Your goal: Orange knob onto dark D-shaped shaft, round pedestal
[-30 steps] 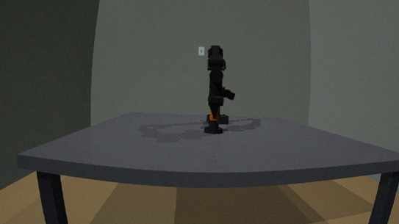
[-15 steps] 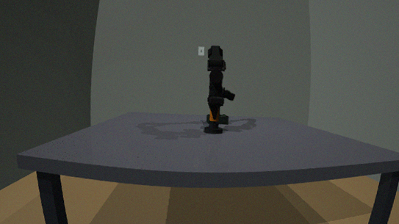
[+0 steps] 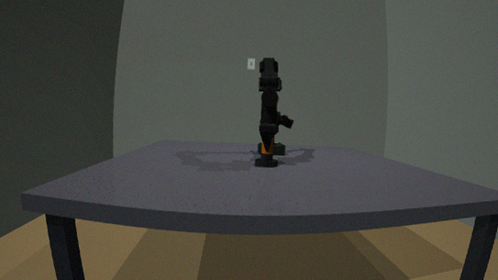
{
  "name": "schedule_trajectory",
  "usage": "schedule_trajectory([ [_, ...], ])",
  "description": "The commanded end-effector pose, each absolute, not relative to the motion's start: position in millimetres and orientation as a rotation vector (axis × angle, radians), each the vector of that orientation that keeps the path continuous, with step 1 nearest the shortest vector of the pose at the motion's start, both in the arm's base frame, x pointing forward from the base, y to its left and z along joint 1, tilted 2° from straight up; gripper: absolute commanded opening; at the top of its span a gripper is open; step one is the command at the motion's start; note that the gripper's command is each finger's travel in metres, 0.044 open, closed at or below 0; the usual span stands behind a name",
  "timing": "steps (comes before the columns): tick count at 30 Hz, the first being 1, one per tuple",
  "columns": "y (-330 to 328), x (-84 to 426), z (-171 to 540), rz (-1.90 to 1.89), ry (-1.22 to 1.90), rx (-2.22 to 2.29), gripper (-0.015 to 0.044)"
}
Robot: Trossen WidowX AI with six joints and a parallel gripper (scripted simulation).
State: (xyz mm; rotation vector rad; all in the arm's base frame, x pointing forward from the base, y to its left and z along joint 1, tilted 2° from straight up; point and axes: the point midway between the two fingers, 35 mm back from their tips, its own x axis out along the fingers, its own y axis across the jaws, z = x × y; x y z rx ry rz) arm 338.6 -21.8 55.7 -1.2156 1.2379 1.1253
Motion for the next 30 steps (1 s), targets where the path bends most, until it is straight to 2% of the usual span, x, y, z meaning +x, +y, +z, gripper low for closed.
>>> schedule_trajectory([
  [1, -22.5, 337.8, 52.2, 1.128, 1.242, -1.218, 0.0000],
  [10, -21.8, 338.4, 54.2, 1.128, 1.238, -1.217, 0.0000],
  [26, -21.8, 338.4, 54.2, 1.128, 1.238, -1.217, 0.0420],
  [27, -21.8, 338.4, 54.2, 1.128, 1.238, -1.217, 0.0440],
  [30, -21.8, 338.4, 54.2, 1.128, 1.238, -1.217, 0.0440],
])
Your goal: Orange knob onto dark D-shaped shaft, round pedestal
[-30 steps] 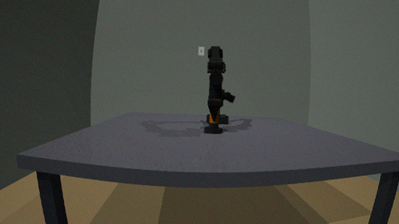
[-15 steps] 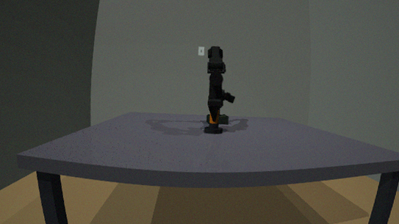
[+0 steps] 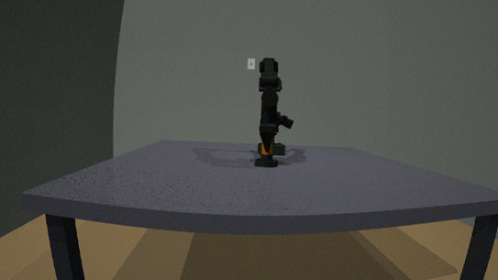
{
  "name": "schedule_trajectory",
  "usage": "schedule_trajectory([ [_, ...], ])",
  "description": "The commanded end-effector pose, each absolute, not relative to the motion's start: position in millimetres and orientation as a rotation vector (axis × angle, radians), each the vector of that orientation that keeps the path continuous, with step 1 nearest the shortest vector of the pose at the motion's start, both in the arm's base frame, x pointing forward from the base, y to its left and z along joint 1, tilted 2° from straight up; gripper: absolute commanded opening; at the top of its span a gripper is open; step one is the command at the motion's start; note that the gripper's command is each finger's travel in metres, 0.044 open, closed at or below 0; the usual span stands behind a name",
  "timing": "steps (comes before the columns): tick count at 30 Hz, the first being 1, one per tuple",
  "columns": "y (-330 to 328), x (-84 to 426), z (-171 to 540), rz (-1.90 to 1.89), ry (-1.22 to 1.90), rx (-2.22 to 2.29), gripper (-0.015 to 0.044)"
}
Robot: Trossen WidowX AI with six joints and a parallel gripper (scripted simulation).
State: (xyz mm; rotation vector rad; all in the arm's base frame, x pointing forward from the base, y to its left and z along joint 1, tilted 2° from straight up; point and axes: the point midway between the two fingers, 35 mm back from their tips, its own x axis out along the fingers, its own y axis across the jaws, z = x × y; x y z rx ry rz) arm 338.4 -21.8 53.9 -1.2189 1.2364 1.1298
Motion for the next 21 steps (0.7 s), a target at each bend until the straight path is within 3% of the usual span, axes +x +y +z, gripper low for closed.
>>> schedule_trajectory([
  [1, -22, 338, 54, 1.128, 1.238, -1.217, 0.0440],
  [6, -21, 340, 64, 1.128, 1.237, -1.217, 0.0440],
  [12, -18, 336, 146, 1.130, 1.236, -1.219, 0.0440],
  [21, -18, 339, 148, 1.130, 1.236, -1.219, 0.0440],
])
